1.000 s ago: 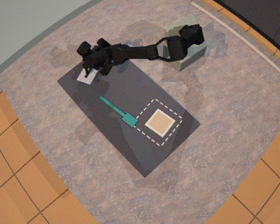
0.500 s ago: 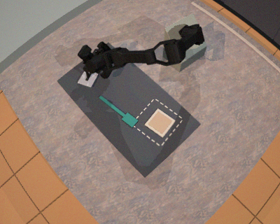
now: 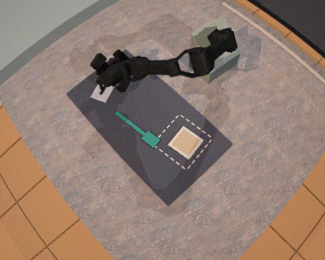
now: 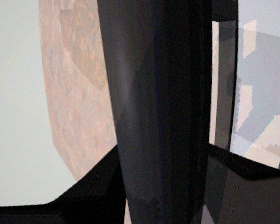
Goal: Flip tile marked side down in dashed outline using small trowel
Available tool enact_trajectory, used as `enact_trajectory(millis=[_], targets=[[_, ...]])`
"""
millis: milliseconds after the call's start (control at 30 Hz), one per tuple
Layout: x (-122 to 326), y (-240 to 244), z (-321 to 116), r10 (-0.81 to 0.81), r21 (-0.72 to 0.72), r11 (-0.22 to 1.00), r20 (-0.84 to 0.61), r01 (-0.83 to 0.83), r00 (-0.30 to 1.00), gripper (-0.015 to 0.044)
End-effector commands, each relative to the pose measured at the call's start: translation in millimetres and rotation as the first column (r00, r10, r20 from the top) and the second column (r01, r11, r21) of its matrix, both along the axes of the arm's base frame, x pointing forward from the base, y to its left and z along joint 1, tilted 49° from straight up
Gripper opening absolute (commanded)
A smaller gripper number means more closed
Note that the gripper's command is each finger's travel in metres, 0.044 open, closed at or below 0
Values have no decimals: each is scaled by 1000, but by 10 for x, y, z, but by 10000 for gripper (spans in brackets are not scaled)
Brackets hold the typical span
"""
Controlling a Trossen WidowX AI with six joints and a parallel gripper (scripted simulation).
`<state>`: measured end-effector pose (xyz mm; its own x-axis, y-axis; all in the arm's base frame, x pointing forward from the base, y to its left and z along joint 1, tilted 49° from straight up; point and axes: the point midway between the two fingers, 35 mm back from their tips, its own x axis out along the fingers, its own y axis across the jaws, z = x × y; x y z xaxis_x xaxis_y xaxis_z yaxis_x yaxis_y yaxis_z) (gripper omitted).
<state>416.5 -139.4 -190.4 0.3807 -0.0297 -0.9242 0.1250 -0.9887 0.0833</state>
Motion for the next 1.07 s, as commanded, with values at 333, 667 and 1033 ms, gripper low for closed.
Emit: enact_trajectory(millis=[333, 667, 1033], targets=[[-2, -17, -4, -8, -5, 1000, 0, 8, 1000, 300], [-154, -3, 395, -4, -3, 1000, -2, 4, 1000, 300], [-530, -271, 951, -6, -6, 1000, -3, 6, 1000, 300]])
